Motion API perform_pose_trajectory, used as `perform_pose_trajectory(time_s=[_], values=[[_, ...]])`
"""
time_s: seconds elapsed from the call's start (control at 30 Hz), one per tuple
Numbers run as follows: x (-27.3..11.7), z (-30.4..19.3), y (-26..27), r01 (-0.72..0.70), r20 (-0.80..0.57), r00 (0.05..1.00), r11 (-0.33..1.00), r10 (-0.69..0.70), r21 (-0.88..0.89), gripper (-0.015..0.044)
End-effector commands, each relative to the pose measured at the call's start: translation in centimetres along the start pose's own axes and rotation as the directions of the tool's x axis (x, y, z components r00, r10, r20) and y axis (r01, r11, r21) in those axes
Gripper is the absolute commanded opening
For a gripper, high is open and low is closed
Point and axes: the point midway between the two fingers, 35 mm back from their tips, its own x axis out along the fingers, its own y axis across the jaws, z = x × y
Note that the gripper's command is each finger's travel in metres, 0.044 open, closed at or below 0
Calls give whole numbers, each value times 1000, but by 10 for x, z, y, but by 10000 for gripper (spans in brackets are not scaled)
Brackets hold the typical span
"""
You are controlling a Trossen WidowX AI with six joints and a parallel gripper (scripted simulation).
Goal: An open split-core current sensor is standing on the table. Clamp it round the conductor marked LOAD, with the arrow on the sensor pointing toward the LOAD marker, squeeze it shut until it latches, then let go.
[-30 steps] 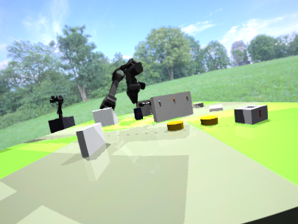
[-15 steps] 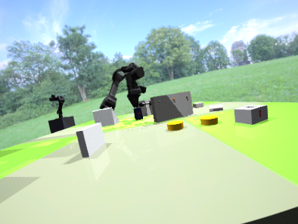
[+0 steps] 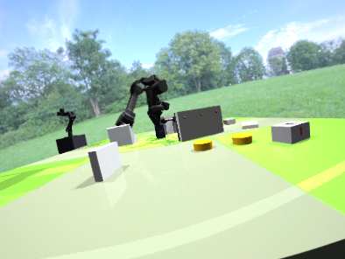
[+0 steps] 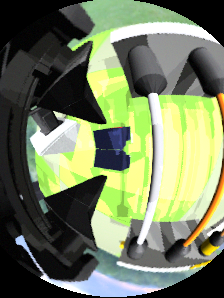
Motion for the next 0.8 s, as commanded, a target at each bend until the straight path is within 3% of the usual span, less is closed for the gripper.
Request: perform_pose_trajectory(time_s=[0.0,0.33,0.53,0.77], values=[[0,0,0,0,0,1000,1000,0,-1,230],[0,0,0,0,0,1000,1000,0,-1,163],[-16,1,-2,1,-1,1000,1000,-1,1,6],[-49,1,-2,1,-2,1000,1000,-1,4,0]])
